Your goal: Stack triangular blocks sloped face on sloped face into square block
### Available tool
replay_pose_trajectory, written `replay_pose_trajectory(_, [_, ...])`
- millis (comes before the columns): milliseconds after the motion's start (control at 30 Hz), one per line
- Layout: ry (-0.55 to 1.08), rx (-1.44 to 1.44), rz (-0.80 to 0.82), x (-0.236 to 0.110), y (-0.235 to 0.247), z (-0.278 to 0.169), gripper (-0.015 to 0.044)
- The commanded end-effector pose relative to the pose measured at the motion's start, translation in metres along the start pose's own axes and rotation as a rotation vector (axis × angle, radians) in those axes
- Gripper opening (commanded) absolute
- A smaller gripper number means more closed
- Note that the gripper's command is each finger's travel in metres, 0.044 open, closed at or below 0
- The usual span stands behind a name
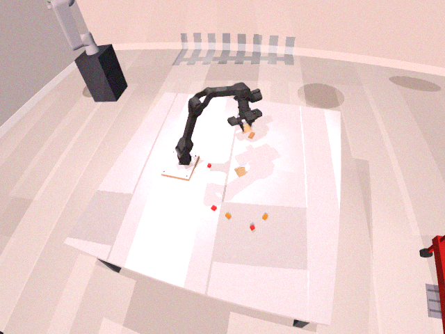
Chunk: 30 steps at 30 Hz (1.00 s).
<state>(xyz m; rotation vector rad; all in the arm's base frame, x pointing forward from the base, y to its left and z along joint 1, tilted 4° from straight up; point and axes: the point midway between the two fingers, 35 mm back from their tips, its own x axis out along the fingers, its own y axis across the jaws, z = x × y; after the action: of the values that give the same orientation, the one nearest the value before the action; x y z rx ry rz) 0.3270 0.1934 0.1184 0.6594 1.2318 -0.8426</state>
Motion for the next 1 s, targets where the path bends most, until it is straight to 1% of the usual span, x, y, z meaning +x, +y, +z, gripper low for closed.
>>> replay_pose_trajectory(0, [0.005,0.011,-0.003,-0.003,-0.008,0.011,0.0000])
replay_pose_trajectory(567, [0.001,0.010,-0.006,-0.021,-0.063,0.070,0.0000])
replay_pose_trajectory(967, [-0.005,0.009,-0.011,-0.030,-0.110,0.102,0.0000])
